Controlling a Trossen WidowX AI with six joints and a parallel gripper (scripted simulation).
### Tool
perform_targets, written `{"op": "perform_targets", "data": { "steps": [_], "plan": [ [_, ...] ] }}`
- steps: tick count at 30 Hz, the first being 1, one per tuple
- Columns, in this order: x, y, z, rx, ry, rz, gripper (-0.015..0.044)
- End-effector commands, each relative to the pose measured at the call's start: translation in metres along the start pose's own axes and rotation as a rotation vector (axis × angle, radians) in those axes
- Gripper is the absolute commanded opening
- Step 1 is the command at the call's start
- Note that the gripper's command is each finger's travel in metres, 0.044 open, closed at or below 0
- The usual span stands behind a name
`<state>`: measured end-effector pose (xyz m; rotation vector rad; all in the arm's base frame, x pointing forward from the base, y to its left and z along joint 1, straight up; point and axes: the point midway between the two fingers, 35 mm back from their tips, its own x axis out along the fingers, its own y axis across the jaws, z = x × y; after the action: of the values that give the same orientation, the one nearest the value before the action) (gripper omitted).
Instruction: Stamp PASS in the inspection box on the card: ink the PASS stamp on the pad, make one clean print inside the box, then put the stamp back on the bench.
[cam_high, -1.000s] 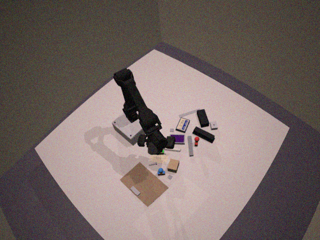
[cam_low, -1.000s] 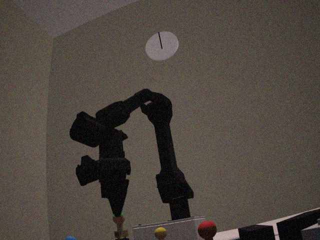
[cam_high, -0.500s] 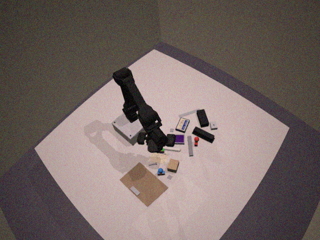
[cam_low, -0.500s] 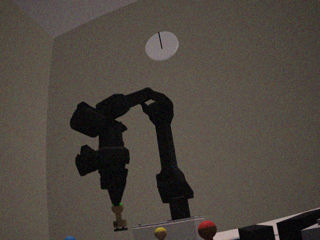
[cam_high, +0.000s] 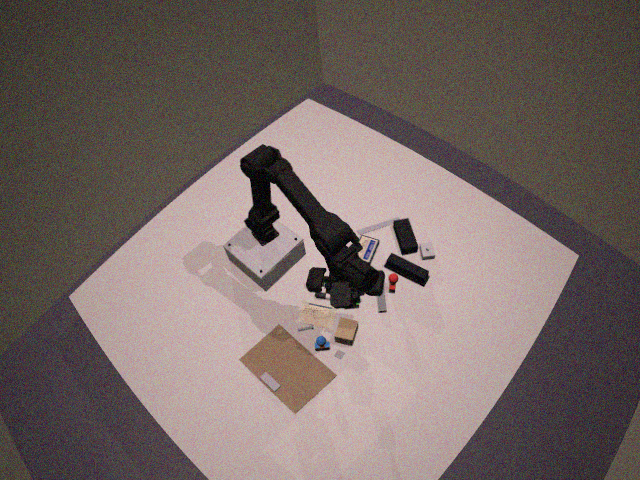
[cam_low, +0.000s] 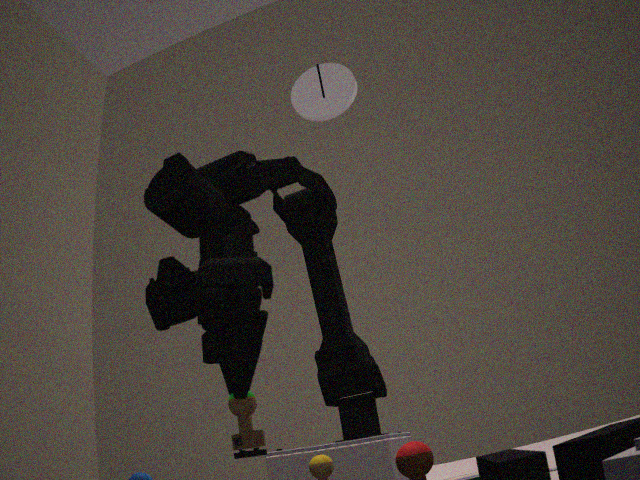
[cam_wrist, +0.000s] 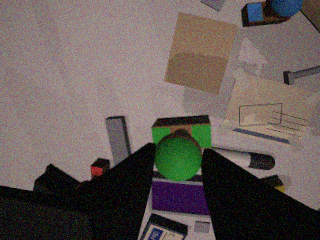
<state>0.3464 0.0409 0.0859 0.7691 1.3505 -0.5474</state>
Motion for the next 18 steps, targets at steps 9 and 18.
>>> {"op": "perform_targets", "data": {
  "steps": [9,18],
  "plan": [
    [0.01,0.03,-0.007,0.002,-0.002,0.001,0.0],
    [0.025,0.028,-0.007,0.002,-0.002,0.001,0.0]
  ]
}}
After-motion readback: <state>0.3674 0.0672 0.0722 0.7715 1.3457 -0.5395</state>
